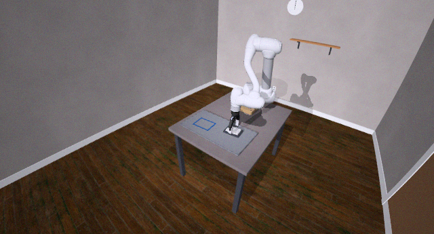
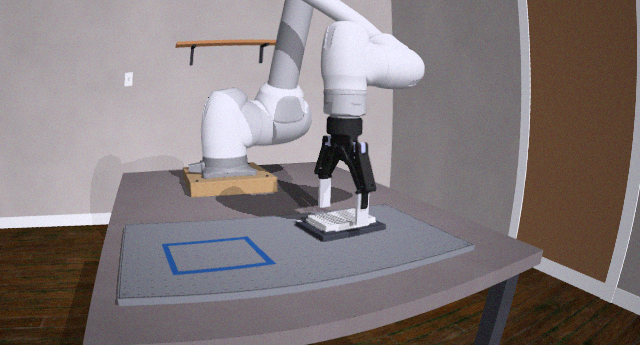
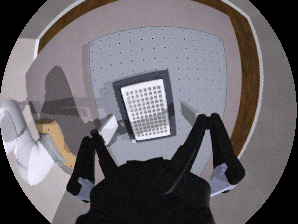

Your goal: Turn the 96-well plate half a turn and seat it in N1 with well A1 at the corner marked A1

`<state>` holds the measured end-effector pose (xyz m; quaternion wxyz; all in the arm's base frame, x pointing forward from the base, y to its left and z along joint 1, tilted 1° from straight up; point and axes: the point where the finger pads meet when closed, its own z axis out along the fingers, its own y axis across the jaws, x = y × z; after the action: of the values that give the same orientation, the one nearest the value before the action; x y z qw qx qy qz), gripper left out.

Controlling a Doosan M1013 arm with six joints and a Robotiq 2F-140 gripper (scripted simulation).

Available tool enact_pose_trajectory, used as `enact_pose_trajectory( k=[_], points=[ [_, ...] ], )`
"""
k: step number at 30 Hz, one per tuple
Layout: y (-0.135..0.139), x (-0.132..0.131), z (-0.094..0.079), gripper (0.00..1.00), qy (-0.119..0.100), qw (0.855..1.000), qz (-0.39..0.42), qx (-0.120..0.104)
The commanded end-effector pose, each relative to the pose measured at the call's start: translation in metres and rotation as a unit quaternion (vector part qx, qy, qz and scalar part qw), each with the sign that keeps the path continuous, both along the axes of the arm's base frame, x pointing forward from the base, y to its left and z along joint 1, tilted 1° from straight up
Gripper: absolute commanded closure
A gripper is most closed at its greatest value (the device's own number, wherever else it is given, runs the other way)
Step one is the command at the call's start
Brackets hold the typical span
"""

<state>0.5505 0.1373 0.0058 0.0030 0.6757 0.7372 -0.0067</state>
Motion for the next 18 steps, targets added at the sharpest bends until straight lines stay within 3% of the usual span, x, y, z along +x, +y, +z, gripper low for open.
enact_pose_trajectory(
  k=[1,6,18],
  points=[
    [0.000,0.000,0.000,0.00,0.000,1.000,0.000,0.000],
    [0.000,0.000,0.000,0.00,0.000,1.000,0.000,0.000],
    [0.000,0.000,0.027,0.00,0.000,1.000,0.000,0.000]
  ],
)
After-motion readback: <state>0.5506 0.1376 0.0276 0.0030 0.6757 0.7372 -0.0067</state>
